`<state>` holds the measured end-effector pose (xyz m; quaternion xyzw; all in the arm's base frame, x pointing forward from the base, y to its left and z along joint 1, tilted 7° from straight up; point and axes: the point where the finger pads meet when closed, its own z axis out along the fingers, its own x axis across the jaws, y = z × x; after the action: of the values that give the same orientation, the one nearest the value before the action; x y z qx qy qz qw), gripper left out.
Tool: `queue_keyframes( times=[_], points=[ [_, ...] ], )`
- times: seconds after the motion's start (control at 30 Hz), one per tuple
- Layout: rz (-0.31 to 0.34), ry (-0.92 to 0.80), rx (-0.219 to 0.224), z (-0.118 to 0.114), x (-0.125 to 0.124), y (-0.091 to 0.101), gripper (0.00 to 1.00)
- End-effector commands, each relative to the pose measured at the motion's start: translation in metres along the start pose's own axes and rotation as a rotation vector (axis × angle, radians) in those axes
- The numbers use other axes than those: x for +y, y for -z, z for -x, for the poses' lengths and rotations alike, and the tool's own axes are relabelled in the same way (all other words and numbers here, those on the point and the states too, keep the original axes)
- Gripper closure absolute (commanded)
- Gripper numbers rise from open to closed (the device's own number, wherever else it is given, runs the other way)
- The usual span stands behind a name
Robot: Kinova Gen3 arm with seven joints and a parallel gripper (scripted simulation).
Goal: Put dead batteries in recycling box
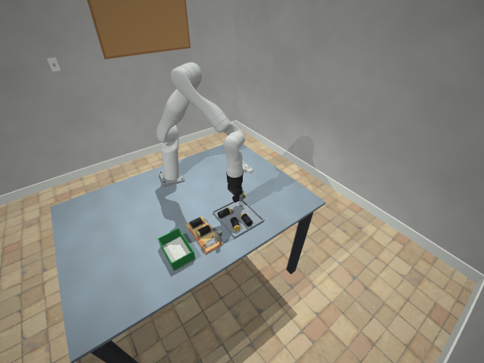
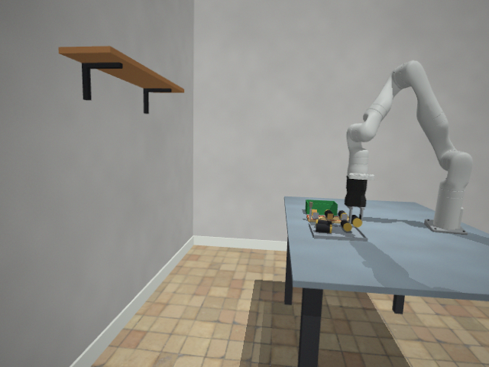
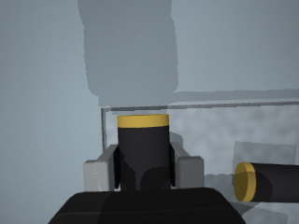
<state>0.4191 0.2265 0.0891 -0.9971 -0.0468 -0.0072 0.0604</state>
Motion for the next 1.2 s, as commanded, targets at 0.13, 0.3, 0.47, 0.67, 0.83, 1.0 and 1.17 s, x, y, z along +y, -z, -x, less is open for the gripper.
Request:
queue_keyframes(
  times=[0.13,0.3,0.47,0.67,0.83,1.0,1.17],
  points=[
    [0.0,0.0,0.002,-0.001,0.0,0.001,0.43],
    [0.0,0.0,0.002,-0.001,0.0,0.001,0.43],
    [0.0,0.0,0.002,-0.001,0.0,0.001,0.43],
    [0.0,0.0,0.002,-0.001,0.0,0.001,0.43],
    [0.0,0.0,0.002,-0.001,0.0,-0.001,0.43],
    [0.0,0.0,0.002,-0.001,0.0,-0.01,0.43],
    [0.0,0.0,0.002,-0.001,0.0,-0.033,0.43]
  ],
)
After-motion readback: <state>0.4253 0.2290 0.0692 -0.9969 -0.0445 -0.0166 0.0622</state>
